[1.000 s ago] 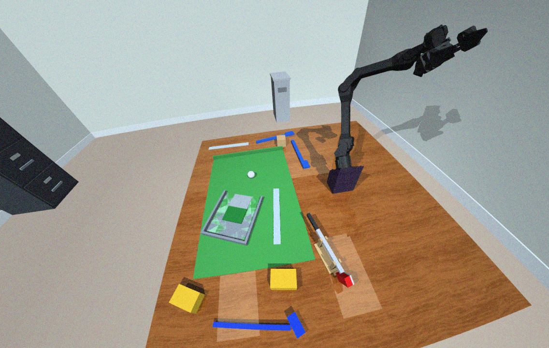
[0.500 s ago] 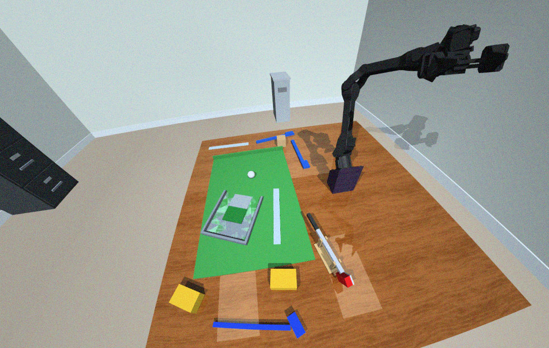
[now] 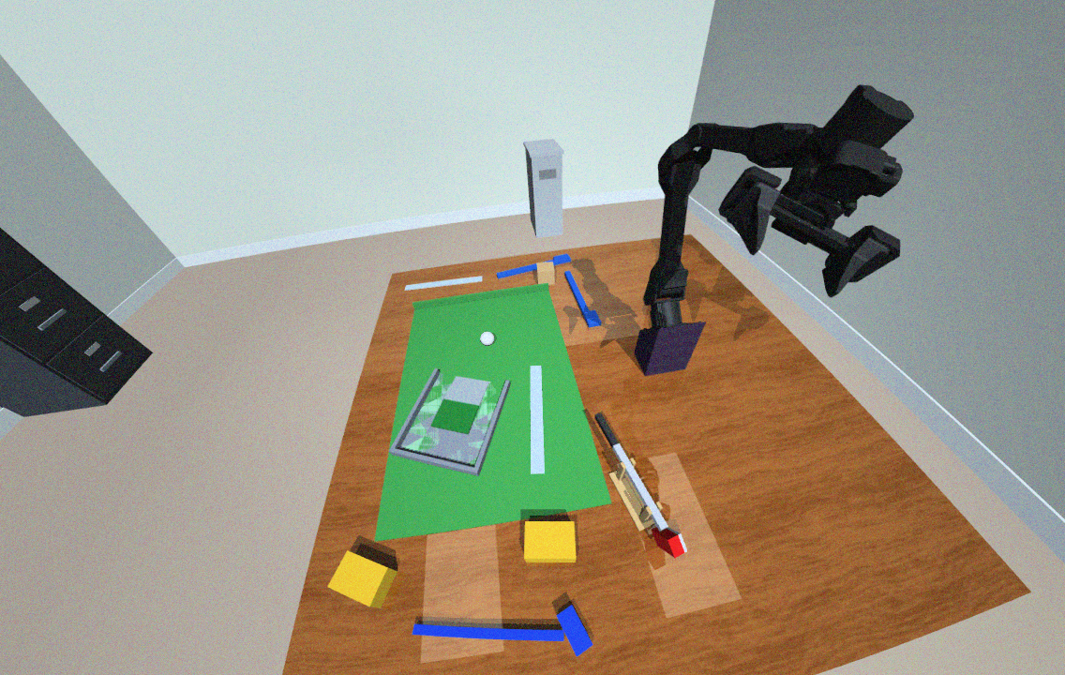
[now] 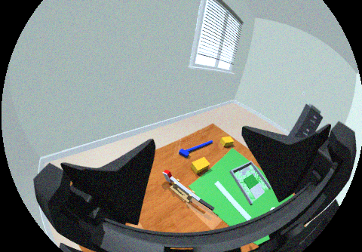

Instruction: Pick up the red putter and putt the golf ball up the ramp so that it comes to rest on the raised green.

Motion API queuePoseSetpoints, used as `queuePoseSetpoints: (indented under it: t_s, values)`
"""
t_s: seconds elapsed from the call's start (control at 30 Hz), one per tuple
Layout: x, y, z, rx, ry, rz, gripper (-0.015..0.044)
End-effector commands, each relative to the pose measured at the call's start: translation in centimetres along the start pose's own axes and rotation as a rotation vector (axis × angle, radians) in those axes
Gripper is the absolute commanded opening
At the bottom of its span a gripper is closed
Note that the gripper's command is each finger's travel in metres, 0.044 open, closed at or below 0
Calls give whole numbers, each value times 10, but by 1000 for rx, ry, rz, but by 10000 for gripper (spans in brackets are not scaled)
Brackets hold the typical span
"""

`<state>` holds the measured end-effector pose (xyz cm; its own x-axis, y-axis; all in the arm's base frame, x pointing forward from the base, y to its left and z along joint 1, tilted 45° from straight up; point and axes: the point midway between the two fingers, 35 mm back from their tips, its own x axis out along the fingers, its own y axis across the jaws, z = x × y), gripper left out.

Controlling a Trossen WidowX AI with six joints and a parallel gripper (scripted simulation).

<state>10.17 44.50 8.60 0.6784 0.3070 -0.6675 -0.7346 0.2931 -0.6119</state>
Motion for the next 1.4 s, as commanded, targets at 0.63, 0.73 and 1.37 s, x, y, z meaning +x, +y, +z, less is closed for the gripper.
queuePoseSetpoints:
  t_s: [0.63,0.73,1.37]
  values:
    - [150,-57,-343,-425,834,672,440]
    - [143,-53,-378,-418,867,801,440]
    - [150,-50,-413,-418,871,810,440]
